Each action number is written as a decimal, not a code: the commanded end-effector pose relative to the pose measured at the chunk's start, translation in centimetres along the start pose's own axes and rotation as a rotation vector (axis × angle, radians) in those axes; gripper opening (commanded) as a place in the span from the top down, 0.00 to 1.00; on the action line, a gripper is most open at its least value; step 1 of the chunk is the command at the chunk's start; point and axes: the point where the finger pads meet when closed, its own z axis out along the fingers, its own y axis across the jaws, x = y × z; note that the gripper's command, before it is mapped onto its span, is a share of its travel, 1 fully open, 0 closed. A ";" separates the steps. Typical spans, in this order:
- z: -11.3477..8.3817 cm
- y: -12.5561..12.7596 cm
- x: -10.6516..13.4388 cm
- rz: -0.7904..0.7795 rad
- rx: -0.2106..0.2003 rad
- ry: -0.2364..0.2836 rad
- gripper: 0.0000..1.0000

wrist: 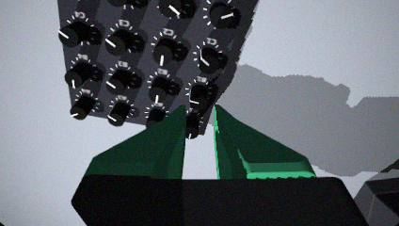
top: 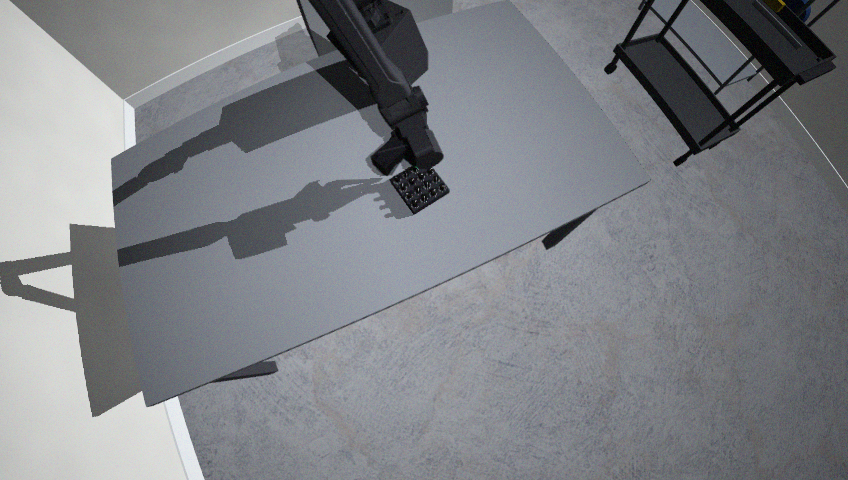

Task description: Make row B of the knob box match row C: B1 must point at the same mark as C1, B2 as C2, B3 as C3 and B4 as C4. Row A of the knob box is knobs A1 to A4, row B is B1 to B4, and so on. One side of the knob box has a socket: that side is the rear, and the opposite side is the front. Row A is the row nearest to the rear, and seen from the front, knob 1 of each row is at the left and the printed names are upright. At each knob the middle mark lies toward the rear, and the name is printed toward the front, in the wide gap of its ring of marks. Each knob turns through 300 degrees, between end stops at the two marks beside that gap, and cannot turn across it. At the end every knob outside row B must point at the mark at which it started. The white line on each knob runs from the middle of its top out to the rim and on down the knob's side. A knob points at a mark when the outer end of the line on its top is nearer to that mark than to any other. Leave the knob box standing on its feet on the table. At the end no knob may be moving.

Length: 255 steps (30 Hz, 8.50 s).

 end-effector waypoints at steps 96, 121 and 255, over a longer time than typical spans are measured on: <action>0.2 1.4 -0.2 0.009 -0.023 -0.012 0.81; 1.8 0.9 -0.6 0.007 -0.017 -0.010 0.81; 1.8 0.6 -0.4 0.482 -0.009 -0.007 0.81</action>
